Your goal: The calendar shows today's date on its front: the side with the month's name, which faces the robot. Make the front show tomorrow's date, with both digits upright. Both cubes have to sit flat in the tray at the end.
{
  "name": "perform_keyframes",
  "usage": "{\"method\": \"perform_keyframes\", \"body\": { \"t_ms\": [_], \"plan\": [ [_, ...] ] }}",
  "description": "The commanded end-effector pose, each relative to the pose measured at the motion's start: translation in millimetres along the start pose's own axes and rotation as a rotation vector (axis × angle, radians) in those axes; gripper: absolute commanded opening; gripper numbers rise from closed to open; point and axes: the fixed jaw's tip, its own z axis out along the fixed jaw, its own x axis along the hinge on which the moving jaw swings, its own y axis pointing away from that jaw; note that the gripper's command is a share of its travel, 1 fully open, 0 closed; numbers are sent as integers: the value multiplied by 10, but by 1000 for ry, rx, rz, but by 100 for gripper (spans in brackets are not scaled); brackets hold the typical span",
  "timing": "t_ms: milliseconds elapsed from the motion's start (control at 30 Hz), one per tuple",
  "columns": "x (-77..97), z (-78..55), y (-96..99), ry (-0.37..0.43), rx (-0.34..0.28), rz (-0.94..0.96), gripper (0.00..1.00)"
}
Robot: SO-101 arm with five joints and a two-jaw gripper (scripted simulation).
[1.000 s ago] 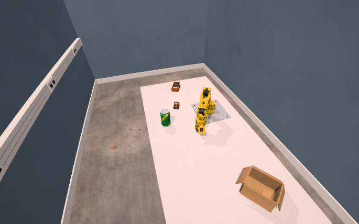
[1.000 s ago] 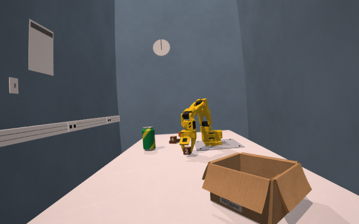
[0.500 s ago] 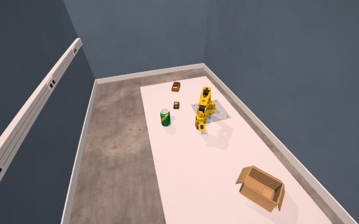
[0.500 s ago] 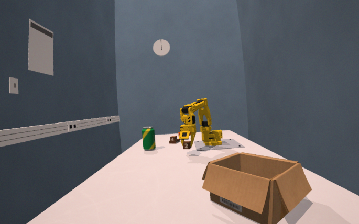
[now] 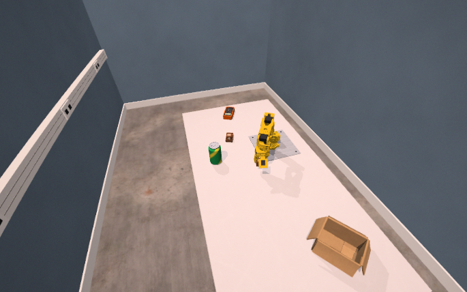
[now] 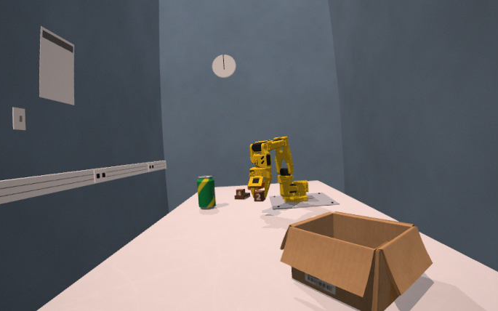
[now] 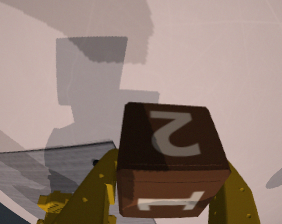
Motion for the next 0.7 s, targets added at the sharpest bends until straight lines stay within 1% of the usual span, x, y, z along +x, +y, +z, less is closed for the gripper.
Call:
{"method": "perform_keyframes", "body": {
  "t_ms": [0, 433, 667],
  "plan": [
    [-26, -61, 12, -25, 7, -2, 0],
    [-11, -56, -74, -25, 7, -51, 0],
    [24, -48, -221, -25, 7, -135, 0]
  ]
}}
